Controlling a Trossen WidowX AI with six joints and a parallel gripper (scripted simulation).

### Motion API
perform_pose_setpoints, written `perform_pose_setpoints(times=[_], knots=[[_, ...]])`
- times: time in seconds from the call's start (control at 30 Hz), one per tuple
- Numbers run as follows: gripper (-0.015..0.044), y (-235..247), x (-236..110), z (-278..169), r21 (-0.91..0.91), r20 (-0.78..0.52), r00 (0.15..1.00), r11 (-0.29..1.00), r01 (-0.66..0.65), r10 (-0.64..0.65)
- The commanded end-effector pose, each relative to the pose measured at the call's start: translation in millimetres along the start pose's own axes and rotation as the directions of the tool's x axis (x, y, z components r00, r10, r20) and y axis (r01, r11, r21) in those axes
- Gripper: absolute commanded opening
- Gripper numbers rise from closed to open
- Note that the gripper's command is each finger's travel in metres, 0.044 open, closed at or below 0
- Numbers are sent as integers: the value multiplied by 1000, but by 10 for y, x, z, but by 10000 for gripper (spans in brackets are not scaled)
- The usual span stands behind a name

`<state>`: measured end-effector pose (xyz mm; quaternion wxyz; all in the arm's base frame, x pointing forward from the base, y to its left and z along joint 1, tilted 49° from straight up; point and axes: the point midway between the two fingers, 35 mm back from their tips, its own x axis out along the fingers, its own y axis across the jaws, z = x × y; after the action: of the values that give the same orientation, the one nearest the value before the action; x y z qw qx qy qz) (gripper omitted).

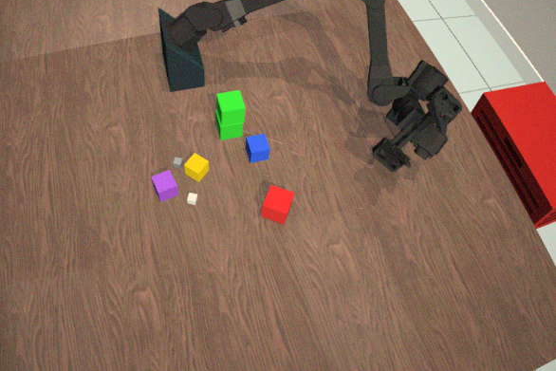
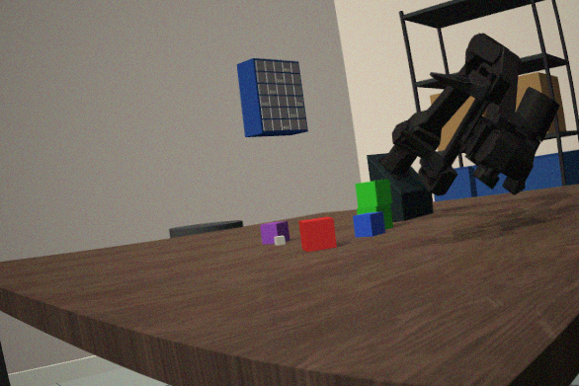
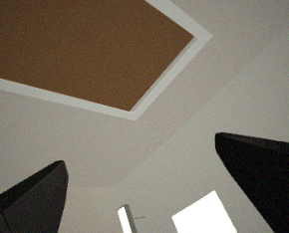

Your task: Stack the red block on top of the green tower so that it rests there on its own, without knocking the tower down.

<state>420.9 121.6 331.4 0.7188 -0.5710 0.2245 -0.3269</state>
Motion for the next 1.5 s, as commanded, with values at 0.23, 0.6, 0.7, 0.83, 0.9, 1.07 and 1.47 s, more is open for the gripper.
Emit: perform_pose_setpoints(times=[0.23, 0.6, 0.7, 0.83, 0.9, 1.07, 1.47], knots=[[440, 299, 524, 246, -11, 176, 983, 998, -56, 57], [440, 1235, 1208, 96, 4, 304, 825, 866, -500, 476], [440, 1509, 1305, -84, 44, 288, 735, 759, -650, 613], [440, 1829, 1356, -392, 143, 245, 577, 560, -816, 779], [440, 1959, 1345, -562, 215, 222, 482, 440, -872, 848], [440, 2163, 1228, -983, 446, 181, 210, 110, -888, 961], [440, 1893, 786, -1656, 903, 353, -402, -420, -91, 845]])
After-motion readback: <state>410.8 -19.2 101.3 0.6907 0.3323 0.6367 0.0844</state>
